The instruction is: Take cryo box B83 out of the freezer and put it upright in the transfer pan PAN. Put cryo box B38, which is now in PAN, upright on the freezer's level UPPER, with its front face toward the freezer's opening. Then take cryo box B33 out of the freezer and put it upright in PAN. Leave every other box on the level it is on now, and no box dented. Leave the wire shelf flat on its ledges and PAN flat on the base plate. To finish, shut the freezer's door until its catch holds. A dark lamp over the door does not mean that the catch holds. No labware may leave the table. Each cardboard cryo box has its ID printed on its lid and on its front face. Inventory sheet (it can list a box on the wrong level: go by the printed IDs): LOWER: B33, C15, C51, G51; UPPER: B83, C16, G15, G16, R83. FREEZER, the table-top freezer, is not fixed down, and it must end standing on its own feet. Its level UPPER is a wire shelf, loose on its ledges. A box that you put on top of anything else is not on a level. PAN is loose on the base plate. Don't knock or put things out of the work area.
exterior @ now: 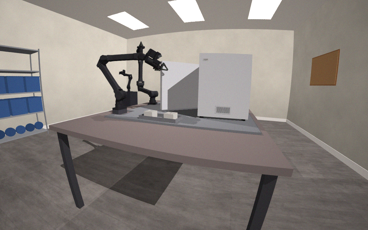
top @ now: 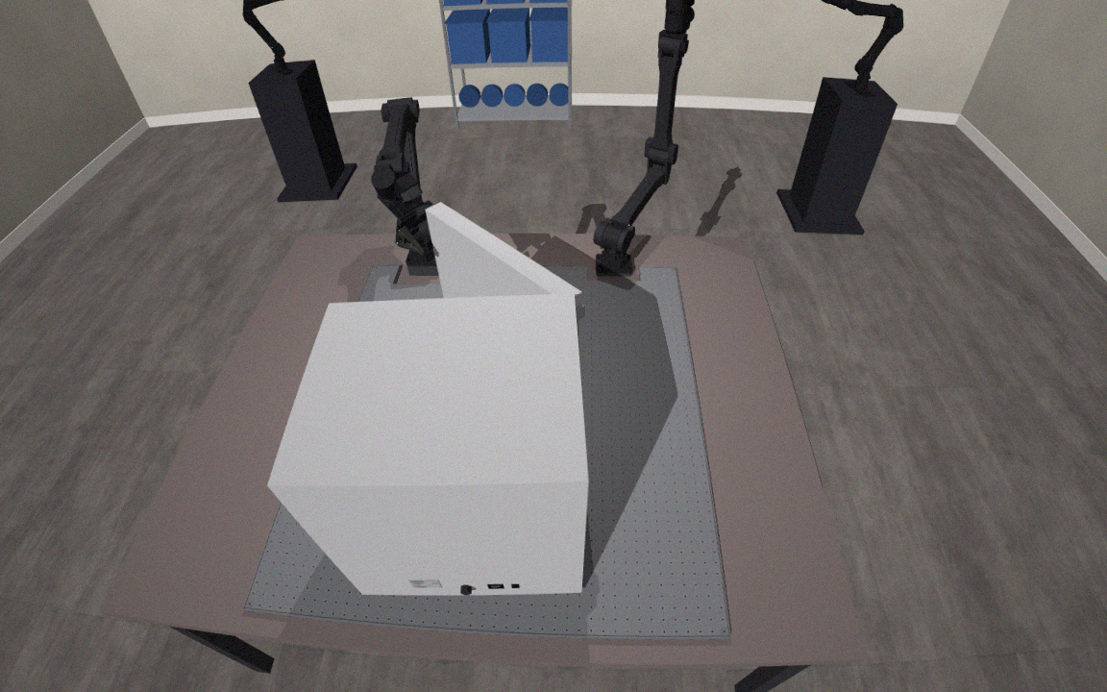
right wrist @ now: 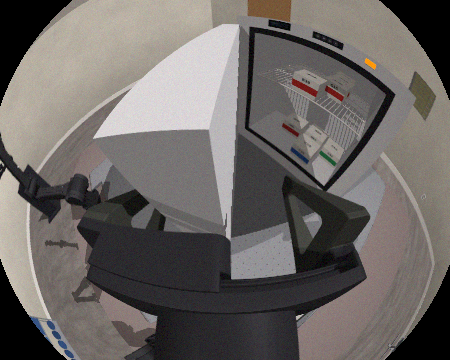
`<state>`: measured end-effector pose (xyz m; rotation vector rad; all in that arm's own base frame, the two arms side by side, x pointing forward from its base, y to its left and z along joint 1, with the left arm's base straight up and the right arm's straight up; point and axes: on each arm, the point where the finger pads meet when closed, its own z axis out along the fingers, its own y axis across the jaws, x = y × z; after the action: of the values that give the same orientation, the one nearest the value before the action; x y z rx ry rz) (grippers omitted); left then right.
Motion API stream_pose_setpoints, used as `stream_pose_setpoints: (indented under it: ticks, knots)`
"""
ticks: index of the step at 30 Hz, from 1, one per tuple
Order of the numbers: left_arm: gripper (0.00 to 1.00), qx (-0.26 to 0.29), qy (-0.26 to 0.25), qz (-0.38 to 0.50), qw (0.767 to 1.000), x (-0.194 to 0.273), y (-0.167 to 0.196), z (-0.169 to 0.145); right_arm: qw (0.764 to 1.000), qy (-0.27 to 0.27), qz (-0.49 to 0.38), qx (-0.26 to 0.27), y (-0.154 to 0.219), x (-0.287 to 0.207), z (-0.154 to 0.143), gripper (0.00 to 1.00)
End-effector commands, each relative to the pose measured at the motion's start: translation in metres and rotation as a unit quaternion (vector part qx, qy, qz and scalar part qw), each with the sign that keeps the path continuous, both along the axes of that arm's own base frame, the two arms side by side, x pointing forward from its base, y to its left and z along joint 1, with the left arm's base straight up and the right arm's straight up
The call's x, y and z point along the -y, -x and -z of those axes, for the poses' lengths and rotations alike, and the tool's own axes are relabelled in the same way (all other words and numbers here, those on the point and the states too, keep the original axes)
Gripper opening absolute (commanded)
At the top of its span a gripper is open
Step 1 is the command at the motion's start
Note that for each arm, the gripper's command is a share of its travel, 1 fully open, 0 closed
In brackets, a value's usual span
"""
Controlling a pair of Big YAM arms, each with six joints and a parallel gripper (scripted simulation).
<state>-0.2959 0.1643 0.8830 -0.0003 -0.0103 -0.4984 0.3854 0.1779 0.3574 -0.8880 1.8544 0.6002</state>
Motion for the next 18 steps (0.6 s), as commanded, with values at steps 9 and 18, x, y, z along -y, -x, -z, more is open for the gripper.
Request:
stream_pose_setpoints:
  ticks: [9,18]
  knots:
    - [0.0,-0.017,-0.008,0.006,1.0,0.006,-0.012,-0.001,0.999,0.009,-0.024,0.036,-0.034,0.02,-0.034,1.0]
    - [0.0,-0.017,-0.008,0.006,1.0,0.006,-0.012,-0.001,0.999,0.01,-0.026,0.036,-0.044,0.029,-0.033,1.0]
